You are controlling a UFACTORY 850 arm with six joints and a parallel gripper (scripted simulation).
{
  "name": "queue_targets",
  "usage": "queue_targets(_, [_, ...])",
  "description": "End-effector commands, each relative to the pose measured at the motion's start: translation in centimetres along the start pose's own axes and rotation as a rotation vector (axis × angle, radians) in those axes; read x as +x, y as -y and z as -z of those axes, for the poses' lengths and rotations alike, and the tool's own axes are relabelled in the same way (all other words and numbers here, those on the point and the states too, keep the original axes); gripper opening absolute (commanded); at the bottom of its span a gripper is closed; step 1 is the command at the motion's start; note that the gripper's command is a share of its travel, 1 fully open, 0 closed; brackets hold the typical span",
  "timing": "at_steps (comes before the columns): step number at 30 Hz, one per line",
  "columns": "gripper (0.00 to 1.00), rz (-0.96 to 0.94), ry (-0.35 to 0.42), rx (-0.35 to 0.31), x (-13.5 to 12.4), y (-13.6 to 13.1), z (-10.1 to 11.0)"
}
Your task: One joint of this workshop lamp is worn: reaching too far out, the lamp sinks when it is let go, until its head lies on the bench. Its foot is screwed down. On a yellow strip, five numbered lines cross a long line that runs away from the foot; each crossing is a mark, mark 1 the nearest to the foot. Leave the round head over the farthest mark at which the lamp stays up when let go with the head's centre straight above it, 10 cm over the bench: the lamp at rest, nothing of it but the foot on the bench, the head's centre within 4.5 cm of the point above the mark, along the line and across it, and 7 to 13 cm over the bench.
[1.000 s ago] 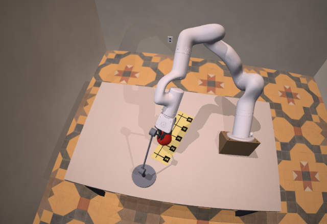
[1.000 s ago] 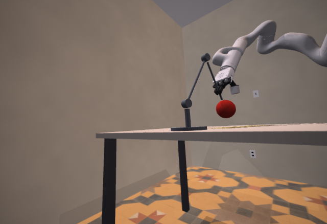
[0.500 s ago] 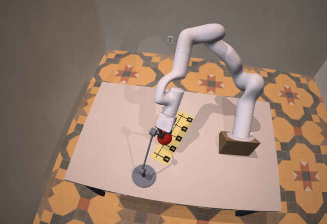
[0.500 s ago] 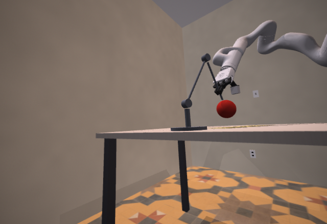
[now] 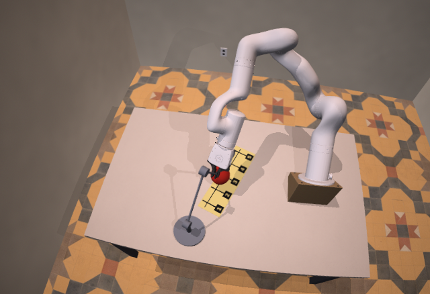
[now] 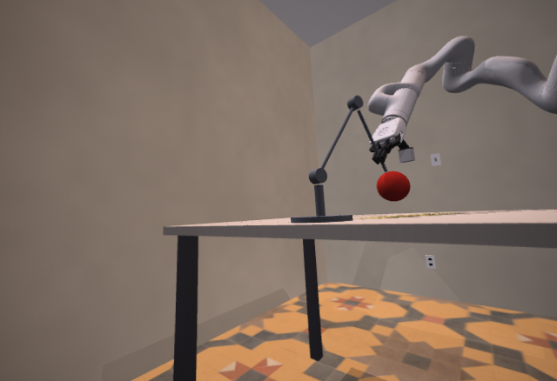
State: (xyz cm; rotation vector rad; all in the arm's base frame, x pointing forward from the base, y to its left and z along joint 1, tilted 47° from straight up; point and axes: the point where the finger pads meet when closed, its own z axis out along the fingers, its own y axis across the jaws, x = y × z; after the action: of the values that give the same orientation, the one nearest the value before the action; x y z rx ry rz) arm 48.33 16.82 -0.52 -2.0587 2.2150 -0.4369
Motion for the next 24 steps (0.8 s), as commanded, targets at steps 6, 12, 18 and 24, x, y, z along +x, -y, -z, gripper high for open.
queue_targets(6, [0.0,0.001,0.002,0.002,1.8,0.1,1.1])
queue_targets(12, [0.0,0.002,0.002,0.001,3.0,0.2,1.8])
queue_targets(18, [0.0,0.002,0.002,0.001,3.1,0.2,1.8])
queue_targets(24, [0.0,0.002,0.002,0.001,3.1,0.2,1.9])
